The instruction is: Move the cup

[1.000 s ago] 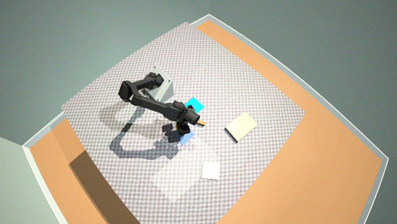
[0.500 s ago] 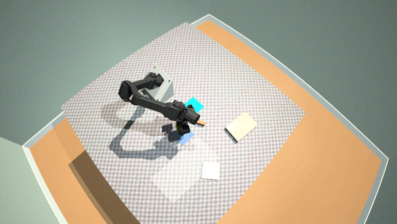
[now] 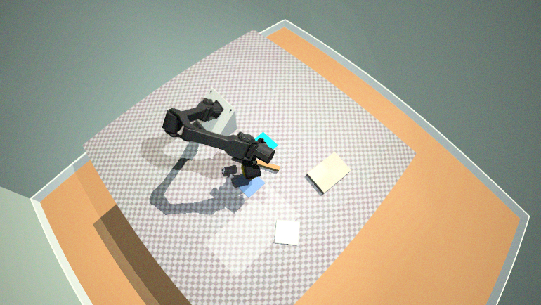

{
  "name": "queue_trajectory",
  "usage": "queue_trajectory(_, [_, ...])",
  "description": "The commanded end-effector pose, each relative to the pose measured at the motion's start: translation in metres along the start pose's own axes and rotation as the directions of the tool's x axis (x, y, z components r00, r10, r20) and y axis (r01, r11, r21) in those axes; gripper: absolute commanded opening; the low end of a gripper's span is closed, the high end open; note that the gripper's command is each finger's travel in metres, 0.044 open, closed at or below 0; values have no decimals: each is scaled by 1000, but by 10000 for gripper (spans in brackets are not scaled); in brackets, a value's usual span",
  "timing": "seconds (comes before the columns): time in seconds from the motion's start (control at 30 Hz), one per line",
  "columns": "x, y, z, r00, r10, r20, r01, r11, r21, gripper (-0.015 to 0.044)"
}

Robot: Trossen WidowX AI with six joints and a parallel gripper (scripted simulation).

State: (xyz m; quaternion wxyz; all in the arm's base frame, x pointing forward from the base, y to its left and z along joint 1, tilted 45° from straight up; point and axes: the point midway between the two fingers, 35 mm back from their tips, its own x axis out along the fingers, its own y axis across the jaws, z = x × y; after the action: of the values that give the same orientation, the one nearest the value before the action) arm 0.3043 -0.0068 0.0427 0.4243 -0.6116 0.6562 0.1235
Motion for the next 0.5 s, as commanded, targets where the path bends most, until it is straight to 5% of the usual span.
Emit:
queue_trajectory(0.0, [0, 12, 7, 1000, 5, 2, -5, 1000, -2, 0])
queue_trajectory(0.47, [-2, 43, 29, 1000, 7, 5, -7, 1000, -1, 0])
